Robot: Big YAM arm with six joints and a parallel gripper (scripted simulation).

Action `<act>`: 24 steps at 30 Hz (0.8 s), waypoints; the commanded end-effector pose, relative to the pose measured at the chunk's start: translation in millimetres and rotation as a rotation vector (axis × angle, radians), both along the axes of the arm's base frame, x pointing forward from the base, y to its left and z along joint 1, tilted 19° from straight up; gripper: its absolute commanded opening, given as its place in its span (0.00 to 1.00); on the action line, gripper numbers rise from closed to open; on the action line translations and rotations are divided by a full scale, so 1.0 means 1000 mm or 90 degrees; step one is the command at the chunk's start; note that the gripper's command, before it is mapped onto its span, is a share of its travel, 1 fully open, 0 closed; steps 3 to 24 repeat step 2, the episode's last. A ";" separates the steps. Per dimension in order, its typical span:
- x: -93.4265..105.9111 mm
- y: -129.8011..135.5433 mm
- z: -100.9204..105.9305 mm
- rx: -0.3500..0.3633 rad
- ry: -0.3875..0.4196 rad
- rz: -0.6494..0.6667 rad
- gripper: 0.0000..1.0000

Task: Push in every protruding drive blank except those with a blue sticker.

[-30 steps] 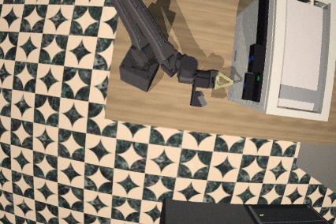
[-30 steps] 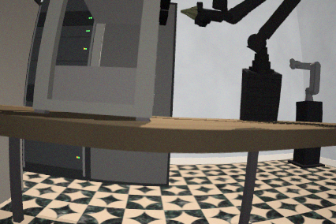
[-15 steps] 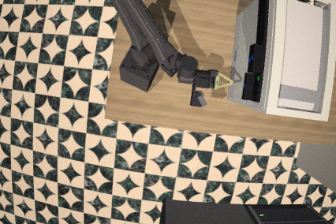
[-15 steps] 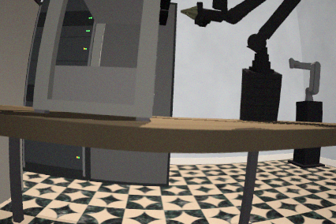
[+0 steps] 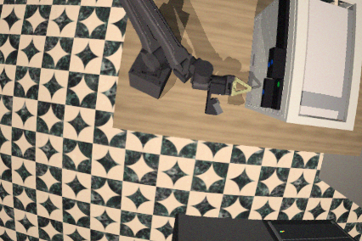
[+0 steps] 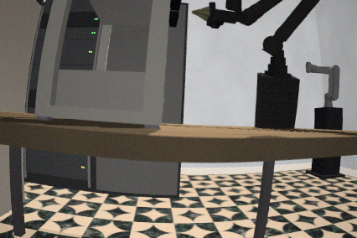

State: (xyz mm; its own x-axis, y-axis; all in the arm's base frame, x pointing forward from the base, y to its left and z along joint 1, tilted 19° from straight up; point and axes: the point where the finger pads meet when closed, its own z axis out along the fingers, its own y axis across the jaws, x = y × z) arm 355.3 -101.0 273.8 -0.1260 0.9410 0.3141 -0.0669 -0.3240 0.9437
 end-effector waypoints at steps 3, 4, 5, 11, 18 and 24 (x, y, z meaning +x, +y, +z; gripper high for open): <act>0.000 0.000 -0.006 0.015 0.013 0.002 0.00; 0.000 0.000 -0.006 0.015 0.013 0.002 0.00; 0.000 0.000 -0.006 0.015 0.013 0.002 0.00; 0.000 0.000 -0.006 0.015 0.013 0.002 0.00; 0.000 0.000 -0.006 0.015 0.013 0.002 0.00; 0.000 0.000 -0.006 0.015 0.013 0.002 0.00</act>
